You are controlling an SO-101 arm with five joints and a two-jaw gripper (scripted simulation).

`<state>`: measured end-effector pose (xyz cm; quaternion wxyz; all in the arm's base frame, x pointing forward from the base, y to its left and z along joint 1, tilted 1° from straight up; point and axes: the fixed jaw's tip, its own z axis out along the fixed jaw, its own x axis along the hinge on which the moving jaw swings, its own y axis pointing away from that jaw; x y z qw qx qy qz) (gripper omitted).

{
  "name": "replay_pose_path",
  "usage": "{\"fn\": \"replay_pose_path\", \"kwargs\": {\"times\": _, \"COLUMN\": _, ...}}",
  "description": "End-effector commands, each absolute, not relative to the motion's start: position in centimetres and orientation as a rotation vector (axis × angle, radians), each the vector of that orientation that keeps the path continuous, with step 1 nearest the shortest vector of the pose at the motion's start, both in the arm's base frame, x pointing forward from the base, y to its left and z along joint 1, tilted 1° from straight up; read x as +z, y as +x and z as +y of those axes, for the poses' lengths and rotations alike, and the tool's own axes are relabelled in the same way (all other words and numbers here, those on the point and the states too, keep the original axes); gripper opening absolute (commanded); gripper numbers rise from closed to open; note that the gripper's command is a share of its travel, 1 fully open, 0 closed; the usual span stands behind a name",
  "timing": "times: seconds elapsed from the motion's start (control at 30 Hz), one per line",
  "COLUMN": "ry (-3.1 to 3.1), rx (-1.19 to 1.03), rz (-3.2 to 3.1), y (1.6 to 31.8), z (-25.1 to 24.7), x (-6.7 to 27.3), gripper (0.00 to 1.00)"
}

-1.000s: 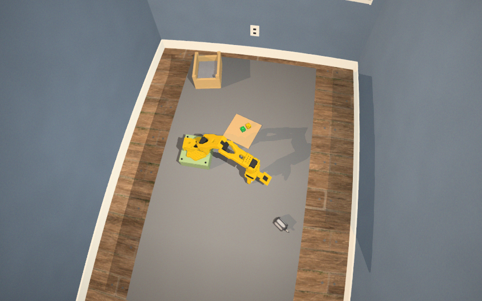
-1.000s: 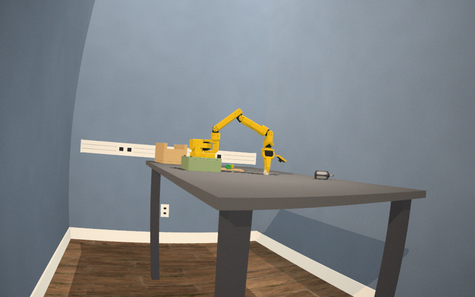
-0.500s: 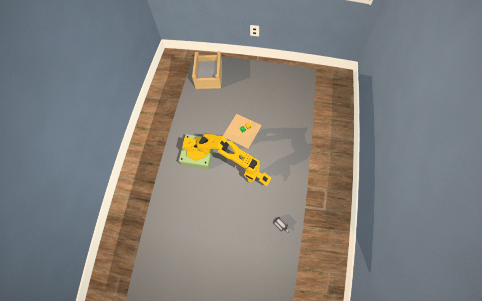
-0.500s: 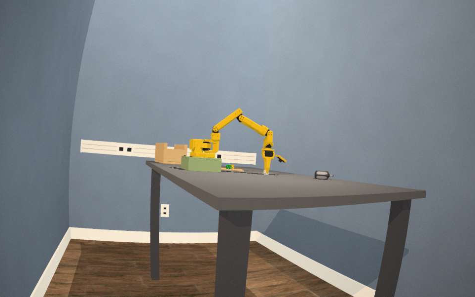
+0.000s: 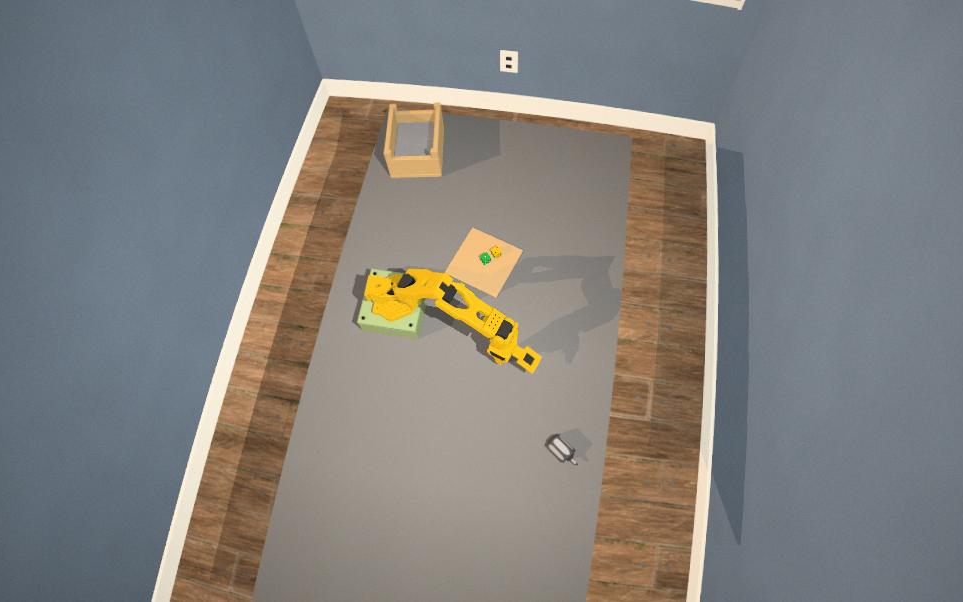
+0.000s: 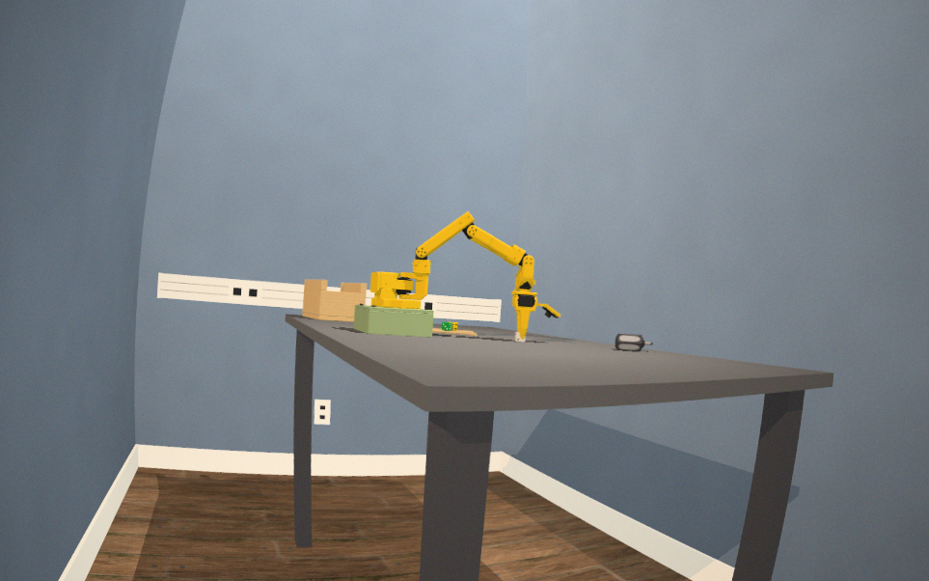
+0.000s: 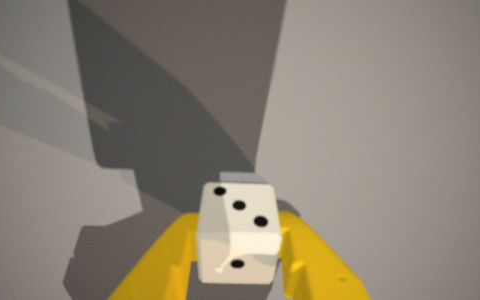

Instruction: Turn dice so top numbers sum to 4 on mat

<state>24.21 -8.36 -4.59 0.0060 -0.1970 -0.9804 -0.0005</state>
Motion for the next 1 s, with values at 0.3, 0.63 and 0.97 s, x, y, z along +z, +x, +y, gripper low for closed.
{"fn": "replay_pose_path", "kwargs": {"times": 0.3, "ry": -0.609, "rx": -0.011, "rz": -3.041, "y": 23.55, "z": -8.39, "x": -5.31, "gripper": 0.07}}
{"fn": "replay_pose_path", "kwargs": {"times": 0.63, "ry": -0.609, "rx": -0.011, "rz": -3.041, "y": 23.55, "z": -8.39, "x": -5.31, "gripper": 0.0}}
{"fn": "replay_pose_path", "kwargs": {"times": 0.97, "ry": -0.609, "rx": -0.011, "rz": -3.041, "y": 23.65, "z": -8.36, "x": -4.71, "gripper": 0.0}}
